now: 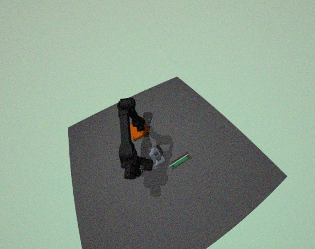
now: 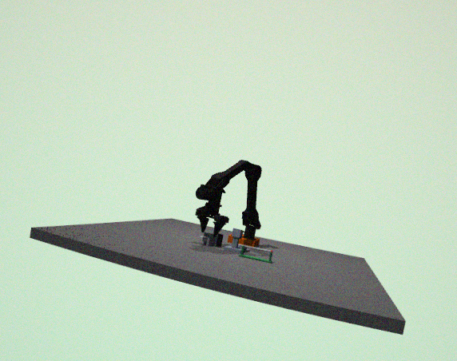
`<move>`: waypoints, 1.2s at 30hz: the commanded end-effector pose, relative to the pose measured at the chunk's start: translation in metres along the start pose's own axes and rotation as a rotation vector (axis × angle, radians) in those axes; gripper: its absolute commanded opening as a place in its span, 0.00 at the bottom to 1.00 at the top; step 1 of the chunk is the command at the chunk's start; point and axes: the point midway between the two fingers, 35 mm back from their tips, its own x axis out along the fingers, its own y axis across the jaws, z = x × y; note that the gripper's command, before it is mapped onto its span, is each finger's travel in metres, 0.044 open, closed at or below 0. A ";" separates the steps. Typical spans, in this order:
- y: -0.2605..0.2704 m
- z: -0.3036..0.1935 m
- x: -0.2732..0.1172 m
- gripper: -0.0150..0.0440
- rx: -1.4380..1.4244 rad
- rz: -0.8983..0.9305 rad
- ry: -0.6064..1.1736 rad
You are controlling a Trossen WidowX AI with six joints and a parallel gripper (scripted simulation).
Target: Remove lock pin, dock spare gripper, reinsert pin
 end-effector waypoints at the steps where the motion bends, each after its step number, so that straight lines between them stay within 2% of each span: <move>1: -0.001 -0.001 0.008 1.00 0.005 -0.005 0.003; 24: -0.001 -0.003 0.040 1.00 0.005 -0.005 0.003; 34: -0.001 -0.003 0.040 0.56 0.005 -0.005 0.003; 36: -0.001 -0.003 0.040 0.53 0.005 -0.005 0.003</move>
